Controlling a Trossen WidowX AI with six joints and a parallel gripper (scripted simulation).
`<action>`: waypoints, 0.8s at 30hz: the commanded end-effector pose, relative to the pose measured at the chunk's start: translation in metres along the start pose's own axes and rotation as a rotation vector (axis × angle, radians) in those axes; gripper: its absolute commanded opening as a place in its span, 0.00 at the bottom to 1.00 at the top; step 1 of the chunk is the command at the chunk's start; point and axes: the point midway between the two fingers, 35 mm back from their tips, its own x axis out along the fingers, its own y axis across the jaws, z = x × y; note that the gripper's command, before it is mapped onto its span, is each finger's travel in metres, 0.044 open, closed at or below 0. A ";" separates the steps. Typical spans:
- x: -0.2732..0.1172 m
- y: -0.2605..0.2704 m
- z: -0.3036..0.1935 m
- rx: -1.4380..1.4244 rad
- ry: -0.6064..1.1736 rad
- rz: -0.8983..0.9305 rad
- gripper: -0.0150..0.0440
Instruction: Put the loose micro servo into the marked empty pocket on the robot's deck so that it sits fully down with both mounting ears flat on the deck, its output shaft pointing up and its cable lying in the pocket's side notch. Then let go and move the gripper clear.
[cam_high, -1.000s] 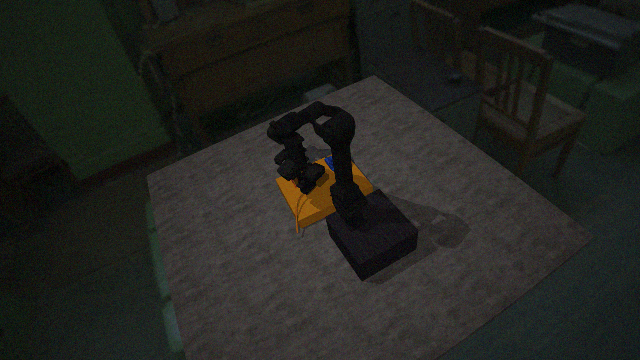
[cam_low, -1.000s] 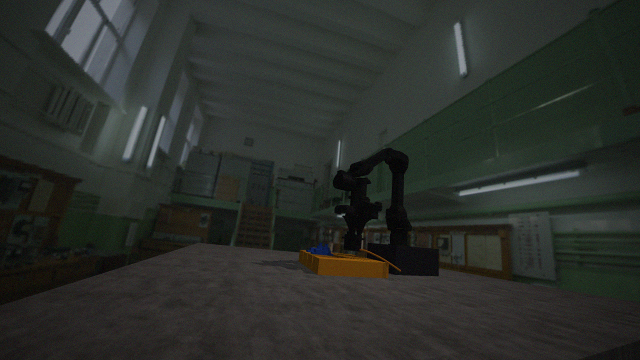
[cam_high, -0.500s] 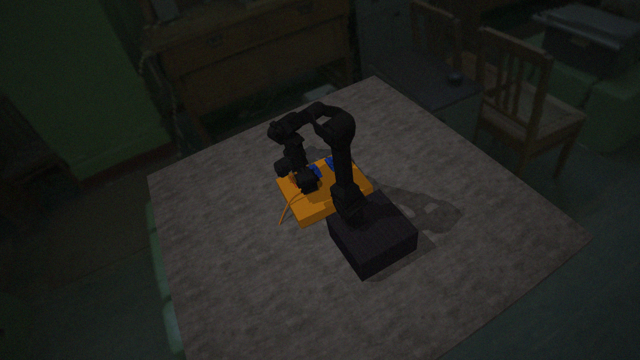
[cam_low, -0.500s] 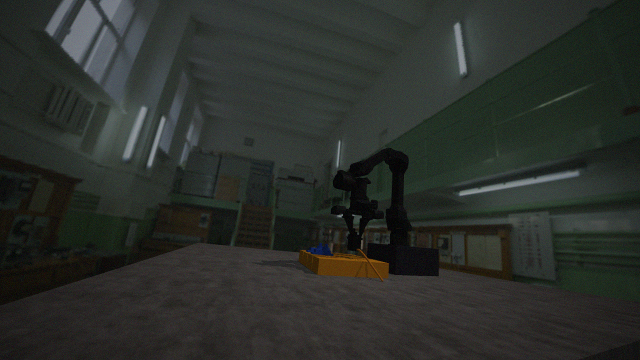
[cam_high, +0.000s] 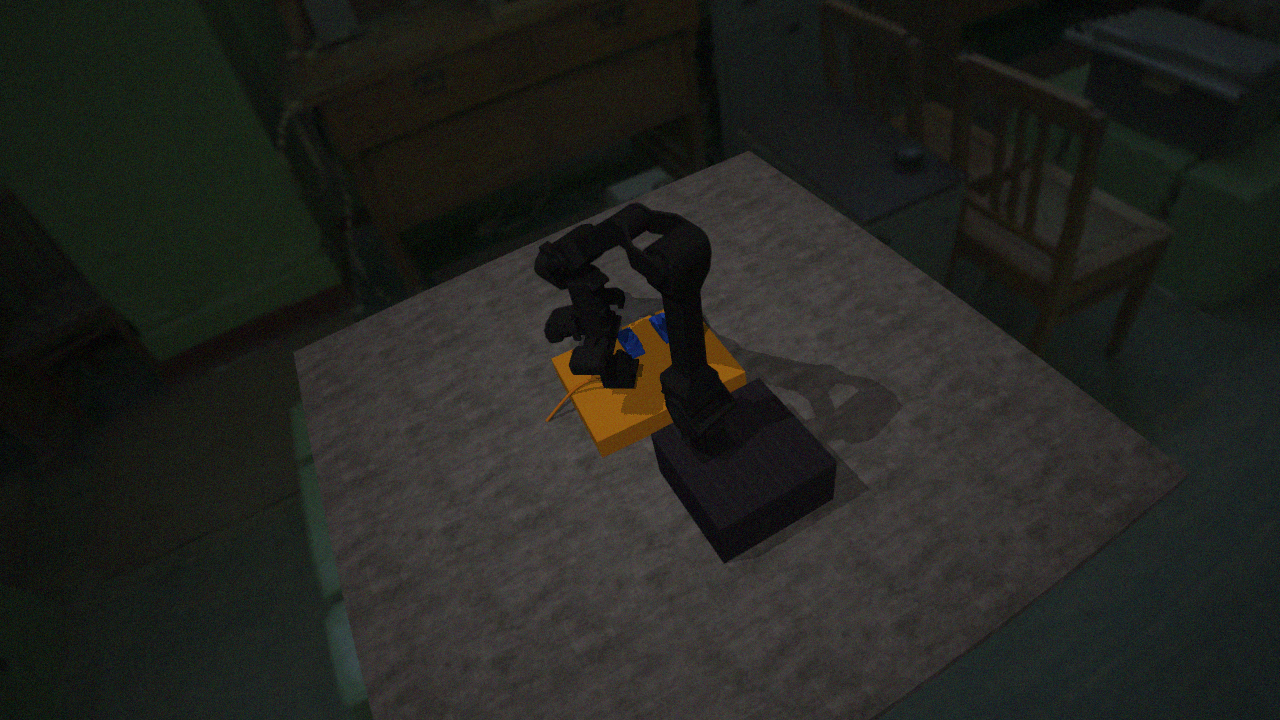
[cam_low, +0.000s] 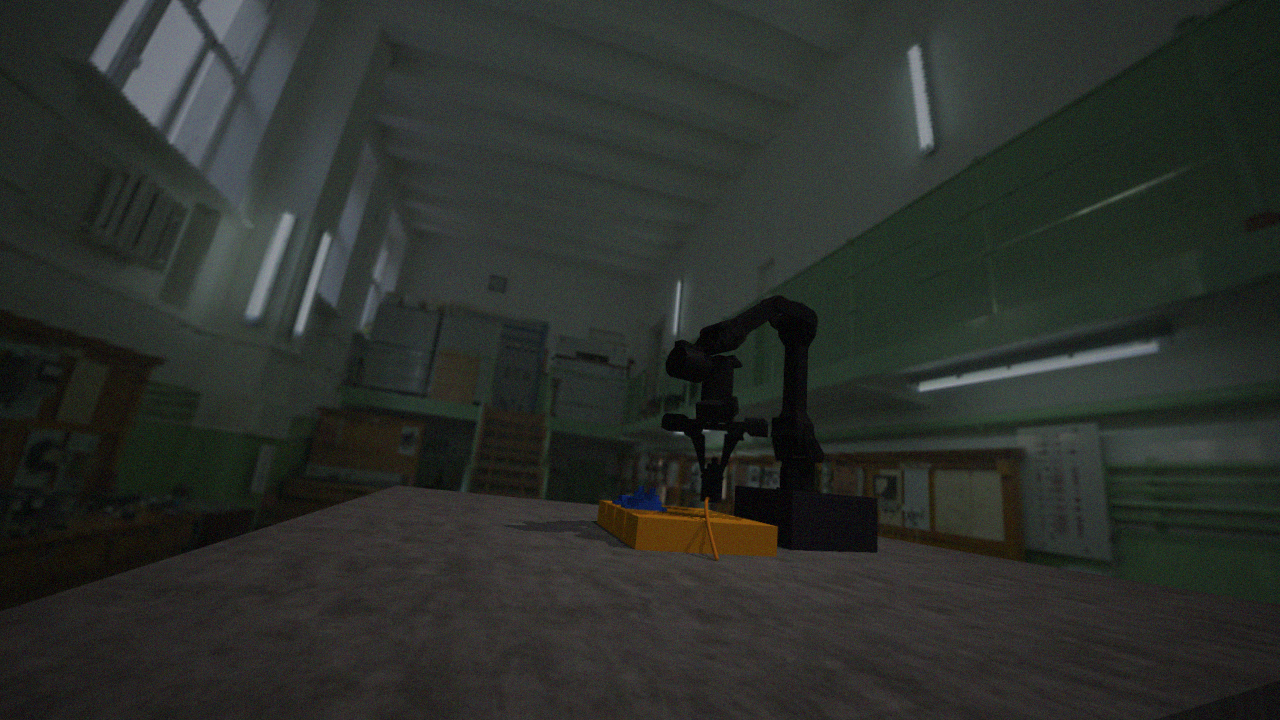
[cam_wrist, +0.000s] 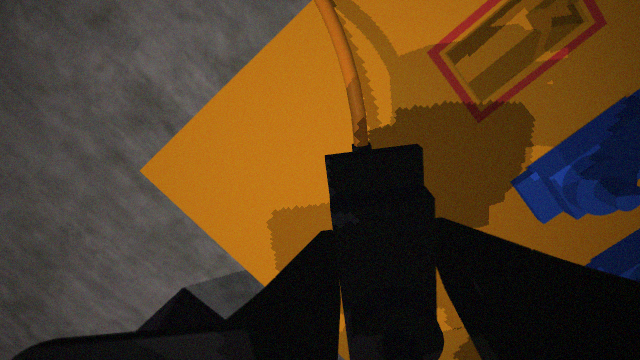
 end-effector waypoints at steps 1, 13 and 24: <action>-0.001 -0.001 0.002 0.166 -0.005 -0.001 0.25; -0.001 -0.001 0.002 0.583 -0.006 0.000 0.25; -0.001 -0.001 0.002 0.959 -0.006 0.001 0.25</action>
